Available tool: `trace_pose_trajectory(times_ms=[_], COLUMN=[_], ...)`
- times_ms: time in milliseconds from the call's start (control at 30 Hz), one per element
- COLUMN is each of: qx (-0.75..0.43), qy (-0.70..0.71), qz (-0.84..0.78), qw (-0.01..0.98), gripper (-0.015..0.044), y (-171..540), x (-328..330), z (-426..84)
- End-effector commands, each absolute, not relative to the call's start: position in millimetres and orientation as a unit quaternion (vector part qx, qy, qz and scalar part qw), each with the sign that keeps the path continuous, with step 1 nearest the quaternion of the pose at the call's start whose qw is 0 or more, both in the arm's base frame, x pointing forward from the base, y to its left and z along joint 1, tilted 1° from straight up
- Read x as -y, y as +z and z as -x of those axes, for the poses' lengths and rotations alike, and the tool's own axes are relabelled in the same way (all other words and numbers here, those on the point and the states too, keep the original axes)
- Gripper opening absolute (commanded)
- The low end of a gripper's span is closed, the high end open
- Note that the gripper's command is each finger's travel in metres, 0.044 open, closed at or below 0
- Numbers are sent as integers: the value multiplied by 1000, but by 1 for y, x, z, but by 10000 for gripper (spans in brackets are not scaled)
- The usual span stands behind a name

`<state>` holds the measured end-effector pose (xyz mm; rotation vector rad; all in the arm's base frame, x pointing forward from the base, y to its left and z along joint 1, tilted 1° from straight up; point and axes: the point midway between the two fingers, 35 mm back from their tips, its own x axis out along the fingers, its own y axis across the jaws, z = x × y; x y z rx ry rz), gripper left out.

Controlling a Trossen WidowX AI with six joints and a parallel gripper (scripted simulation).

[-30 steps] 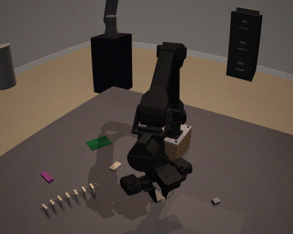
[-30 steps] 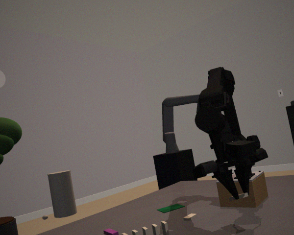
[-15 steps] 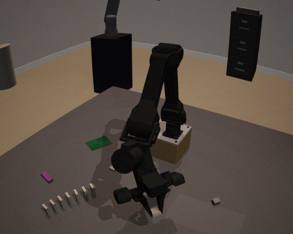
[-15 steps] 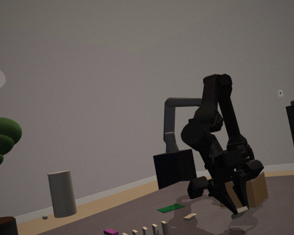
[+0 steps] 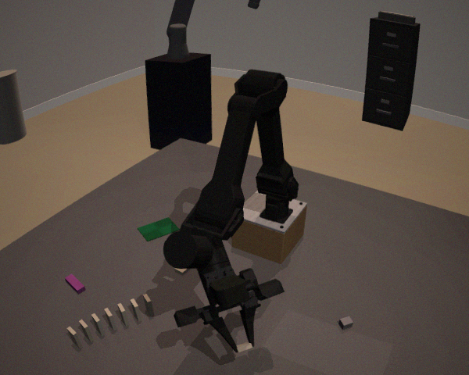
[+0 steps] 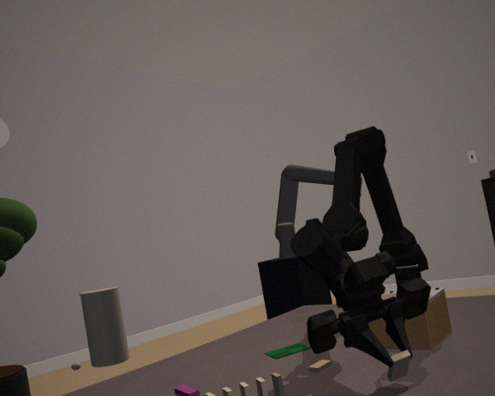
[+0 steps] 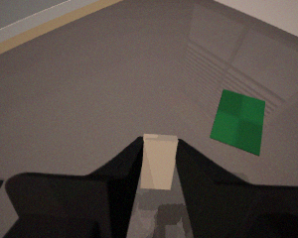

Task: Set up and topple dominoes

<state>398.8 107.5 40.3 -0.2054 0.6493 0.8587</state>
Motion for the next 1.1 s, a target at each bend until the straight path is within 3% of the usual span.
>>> trace_pose_trajectory(times_ms=[0,1067], qx=[-283,-50], qy=[416,502], qz=[80,28], qw=[860,863], gripper=[107,107], y=[40,66], x=[-105,-78], z=[-396,-323])
